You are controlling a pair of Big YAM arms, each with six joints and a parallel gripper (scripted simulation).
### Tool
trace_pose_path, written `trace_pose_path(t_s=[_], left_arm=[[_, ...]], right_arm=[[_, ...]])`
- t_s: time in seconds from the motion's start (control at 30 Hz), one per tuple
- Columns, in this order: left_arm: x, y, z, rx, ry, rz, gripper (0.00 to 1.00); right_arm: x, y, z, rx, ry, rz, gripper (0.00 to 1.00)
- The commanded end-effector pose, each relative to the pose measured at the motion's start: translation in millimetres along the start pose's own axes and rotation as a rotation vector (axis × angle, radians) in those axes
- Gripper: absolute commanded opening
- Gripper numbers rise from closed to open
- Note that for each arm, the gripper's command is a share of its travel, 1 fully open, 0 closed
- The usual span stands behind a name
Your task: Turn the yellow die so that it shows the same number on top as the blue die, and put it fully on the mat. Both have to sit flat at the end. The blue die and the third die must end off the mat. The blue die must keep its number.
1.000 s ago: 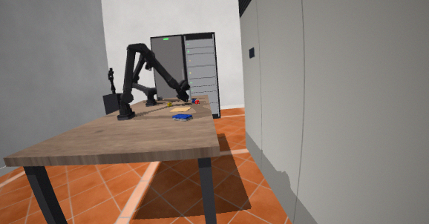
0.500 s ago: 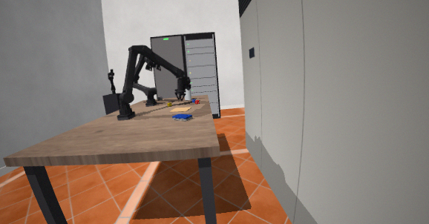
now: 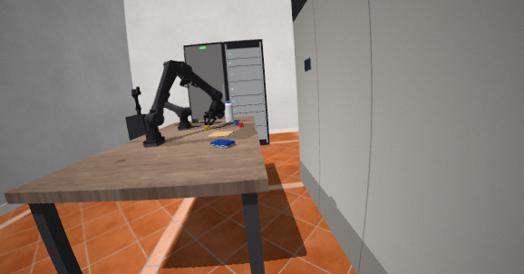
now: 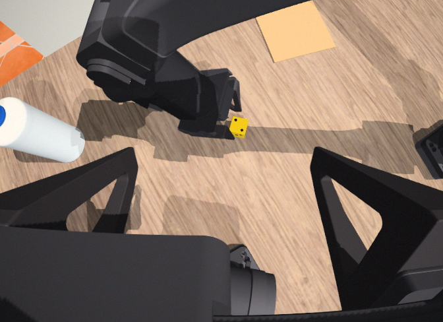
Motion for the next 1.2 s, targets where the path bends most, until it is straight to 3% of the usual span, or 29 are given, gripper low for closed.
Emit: trace_pose_path(t_s=[0.0,0.5,1.0,1.17], left_arm=[[9,2,13,0.006,-0.031,0.030,1.00],[9,2,13,0.006,-0.031,0.030,1.00],[10,2,13,0.003,-0.039,0.020,1.00],[10,2,13,0.003,-0.039,0.020,1.00]], right_arm=[[4,-1,23,0.008,-0.040,-0.009,0.54],[6,-2,-13,0.001,-0.008,-0.020,0.54],[7,-3,-32,0.002,-0.009,-0.022,0.37],[8,-1,-17,0.012,-0.044,-0.019,0.31]])
Point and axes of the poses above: on each arm, the point where the finger pads meet when closed, its own z axis back along the fingers, its own y axis across the jaws, x = y × z, the point moved 4 cm from there along z, back along the fingers, and after that the axes turned 9 degrees about -z, right-handed, at the moved point
